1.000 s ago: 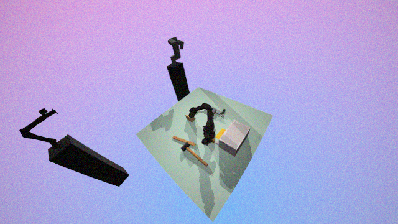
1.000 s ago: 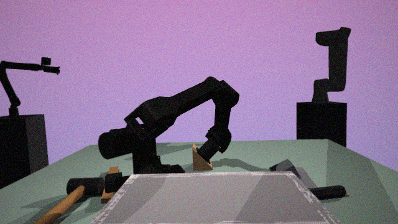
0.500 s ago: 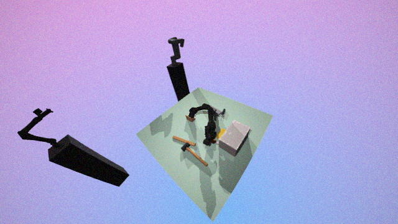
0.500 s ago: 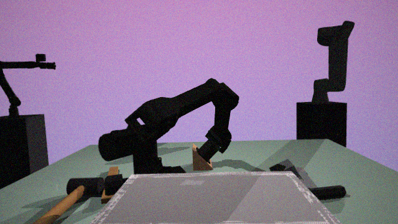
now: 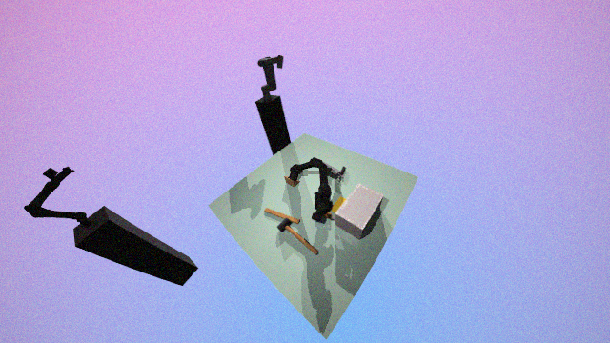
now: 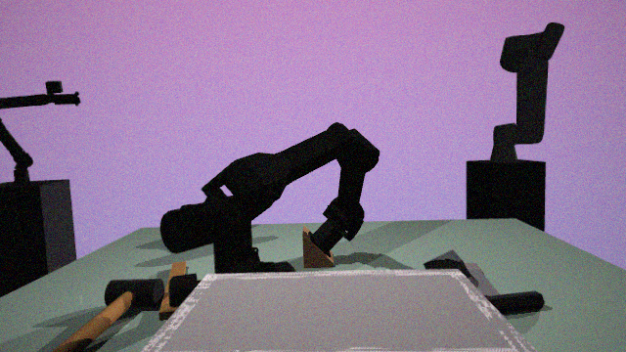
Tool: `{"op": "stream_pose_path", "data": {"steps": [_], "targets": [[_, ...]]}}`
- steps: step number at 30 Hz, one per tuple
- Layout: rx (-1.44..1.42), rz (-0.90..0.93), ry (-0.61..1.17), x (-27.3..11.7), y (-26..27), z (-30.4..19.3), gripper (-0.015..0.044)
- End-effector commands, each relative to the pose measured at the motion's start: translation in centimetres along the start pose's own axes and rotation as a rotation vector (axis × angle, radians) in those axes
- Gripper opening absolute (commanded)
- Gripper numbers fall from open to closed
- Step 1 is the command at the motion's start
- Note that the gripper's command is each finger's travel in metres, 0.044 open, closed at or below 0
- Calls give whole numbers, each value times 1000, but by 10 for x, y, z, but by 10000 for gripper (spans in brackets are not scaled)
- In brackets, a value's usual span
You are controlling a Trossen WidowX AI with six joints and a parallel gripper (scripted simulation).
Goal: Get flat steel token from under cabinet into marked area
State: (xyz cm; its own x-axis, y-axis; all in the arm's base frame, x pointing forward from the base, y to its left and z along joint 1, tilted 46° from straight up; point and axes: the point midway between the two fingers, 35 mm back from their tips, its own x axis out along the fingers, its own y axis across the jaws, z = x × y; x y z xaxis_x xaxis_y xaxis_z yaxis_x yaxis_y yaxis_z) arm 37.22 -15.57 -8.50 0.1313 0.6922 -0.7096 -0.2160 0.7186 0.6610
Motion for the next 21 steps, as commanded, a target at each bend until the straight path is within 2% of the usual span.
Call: {"op": "stream_pose_path", "data": {"steps": [1, 21], "targets": [[-4, 4, -1, 1, 7, 3, 0], [-3, 5, -1, 1, 26, 3, 0]]}}
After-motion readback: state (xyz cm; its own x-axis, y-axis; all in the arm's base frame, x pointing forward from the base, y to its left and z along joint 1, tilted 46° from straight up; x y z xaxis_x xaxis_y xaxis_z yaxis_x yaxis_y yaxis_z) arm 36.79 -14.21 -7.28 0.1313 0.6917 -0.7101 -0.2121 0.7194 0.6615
